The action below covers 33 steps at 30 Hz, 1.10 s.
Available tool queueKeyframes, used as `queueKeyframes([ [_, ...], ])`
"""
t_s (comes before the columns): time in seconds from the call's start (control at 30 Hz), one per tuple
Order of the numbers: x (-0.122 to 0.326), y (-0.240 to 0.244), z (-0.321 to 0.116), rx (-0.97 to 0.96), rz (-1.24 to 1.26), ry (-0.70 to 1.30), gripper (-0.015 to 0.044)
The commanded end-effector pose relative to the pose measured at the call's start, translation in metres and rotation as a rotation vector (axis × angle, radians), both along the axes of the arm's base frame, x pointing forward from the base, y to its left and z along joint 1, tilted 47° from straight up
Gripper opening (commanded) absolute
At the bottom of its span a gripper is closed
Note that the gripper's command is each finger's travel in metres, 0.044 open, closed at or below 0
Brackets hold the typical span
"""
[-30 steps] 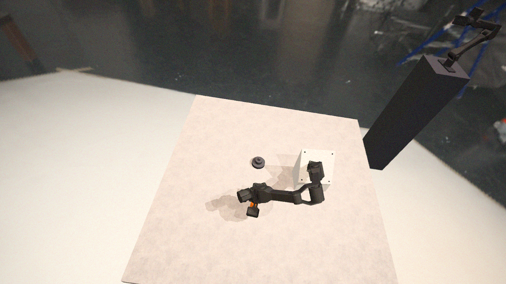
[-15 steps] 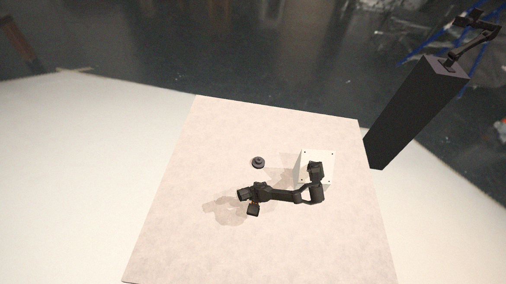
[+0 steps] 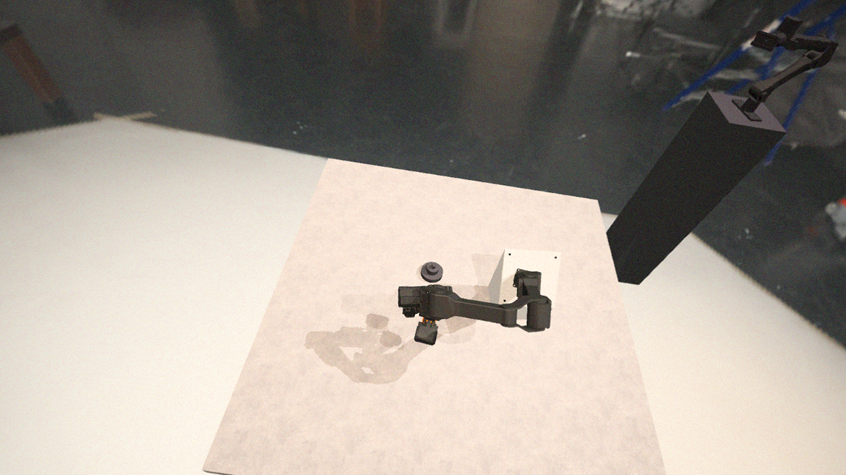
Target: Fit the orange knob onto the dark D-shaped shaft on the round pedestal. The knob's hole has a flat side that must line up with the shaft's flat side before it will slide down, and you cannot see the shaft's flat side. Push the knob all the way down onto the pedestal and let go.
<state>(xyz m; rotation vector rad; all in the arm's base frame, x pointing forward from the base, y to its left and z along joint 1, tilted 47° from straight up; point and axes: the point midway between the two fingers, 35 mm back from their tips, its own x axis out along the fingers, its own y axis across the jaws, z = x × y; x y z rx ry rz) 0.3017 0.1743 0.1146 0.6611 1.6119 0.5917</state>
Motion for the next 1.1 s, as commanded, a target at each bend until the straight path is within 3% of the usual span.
queueKeyframes([
  [0.0, -0.001, -0.02, 0.021, 0.014, 0.002, -0.009, 0.0],
  [0.2, -0.001, -0.024, 0.022, 0.015, 0.001, -0.009, 0.0],
  [1.07, 0.025, -0.069, -0.044, -0.009, -0.018, 0.002, 0.0],
])
